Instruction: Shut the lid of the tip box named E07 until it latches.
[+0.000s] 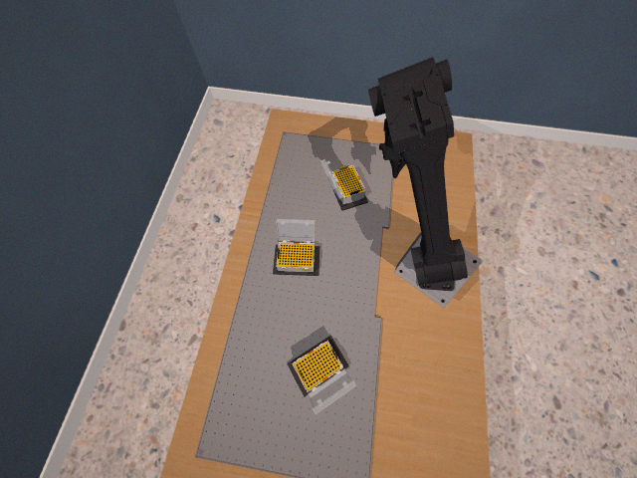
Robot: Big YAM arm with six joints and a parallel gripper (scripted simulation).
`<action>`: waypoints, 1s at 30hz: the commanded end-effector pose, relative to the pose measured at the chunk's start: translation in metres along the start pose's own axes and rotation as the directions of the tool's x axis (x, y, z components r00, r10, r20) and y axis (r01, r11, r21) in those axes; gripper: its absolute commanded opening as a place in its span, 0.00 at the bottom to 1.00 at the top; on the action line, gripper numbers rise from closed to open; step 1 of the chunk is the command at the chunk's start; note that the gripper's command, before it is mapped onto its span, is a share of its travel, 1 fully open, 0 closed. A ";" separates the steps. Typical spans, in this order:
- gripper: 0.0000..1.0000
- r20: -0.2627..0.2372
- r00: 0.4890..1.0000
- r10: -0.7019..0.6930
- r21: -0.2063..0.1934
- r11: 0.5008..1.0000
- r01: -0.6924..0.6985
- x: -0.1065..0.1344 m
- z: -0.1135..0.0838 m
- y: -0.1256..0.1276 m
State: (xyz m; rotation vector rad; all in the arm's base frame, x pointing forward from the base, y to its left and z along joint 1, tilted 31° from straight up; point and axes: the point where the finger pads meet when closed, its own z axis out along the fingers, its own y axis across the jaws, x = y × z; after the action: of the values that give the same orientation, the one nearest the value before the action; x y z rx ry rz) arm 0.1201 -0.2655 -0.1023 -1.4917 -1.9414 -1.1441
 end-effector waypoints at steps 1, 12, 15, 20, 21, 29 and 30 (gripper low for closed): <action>0.00 0.017 1.000 -0.019 -0.002 1.000 0.019 -0.008 -0.016 0.002; 0.00 0.014 1.000 -0.010 0.001 1.000 0.010 -0.004 -0.010 0.002; 0.00 0.014 1.000 -0.010 0.001 1.000 0.010 -0.004 -0.010 0.002; 0.00 -0.004 0.998 -0.055 0.030 0.998 0.055 -0.010 -0.010 0.010; 0.00 0.008 0.996 -0.089 0.050 0.995 0.088 -0.011 -0.016 0.017; 0.00 -0.020 0.970 -0.244 0.136 0.960 0.244 -0.022 -0.016 0.044; 0.00 -0.018 0.970 -0.244 0.131 0.961 0.244 -0.023 -0.017 0.050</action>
State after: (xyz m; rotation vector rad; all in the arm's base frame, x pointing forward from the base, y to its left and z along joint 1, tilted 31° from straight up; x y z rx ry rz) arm 0.1620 -0.2750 -0.0903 -1.2500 -2.1622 -1.0760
